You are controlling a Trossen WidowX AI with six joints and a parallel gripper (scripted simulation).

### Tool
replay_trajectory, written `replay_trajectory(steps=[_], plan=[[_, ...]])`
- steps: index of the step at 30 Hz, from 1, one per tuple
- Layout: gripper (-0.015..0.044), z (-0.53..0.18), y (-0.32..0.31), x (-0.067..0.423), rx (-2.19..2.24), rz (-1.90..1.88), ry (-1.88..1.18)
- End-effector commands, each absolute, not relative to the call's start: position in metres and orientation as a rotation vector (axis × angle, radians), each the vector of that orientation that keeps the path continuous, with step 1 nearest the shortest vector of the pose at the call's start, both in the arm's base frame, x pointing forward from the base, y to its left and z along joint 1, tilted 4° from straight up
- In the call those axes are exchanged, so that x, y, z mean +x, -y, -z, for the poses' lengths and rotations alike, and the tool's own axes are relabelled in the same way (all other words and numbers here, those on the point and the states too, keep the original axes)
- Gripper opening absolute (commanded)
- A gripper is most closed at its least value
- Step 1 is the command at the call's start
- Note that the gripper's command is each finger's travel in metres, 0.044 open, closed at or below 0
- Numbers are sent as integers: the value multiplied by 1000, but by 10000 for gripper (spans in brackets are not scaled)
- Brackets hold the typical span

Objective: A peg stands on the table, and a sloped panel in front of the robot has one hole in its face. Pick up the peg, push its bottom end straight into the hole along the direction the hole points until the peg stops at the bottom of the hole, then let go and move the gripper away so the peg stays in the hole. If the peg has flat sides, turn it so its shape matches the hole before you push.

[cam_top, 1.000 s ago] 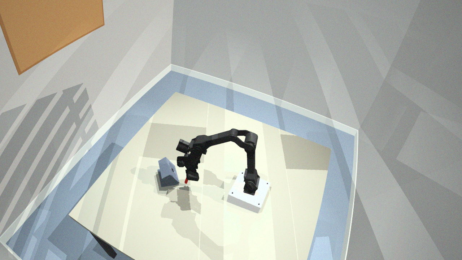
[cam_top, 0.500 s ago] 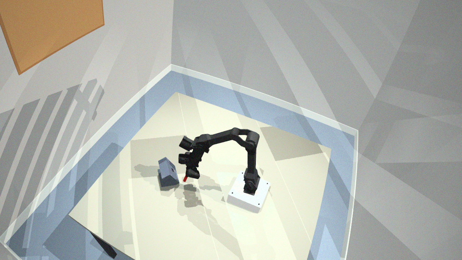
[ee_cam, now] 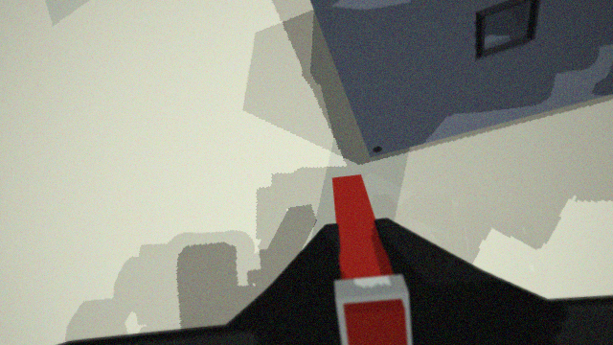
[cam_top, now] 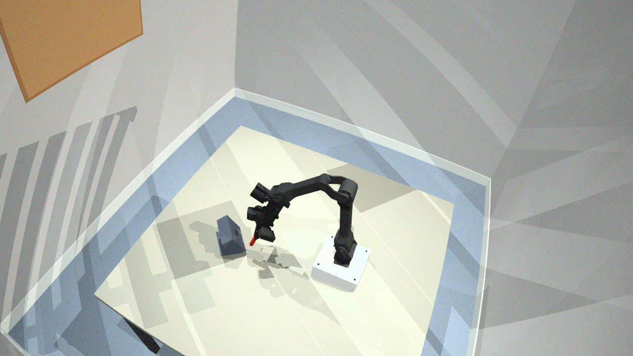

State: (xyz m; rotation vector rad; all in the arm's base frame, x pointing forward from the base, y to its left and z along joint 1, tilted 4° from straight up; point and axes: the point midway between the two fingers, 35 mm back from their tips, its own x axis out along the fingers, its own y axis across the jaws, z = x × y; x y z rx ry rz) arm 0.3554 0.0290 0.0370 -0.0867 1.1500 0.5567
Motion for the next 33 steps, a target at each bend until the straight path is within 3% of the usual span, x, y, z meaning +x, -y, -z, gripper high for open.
replay_trajectory(steps=[1, 33], plan=[[0, -36, -26, 355, -82, -566, -1127], [0, -37, 8, 357, -69, -595, -892]])
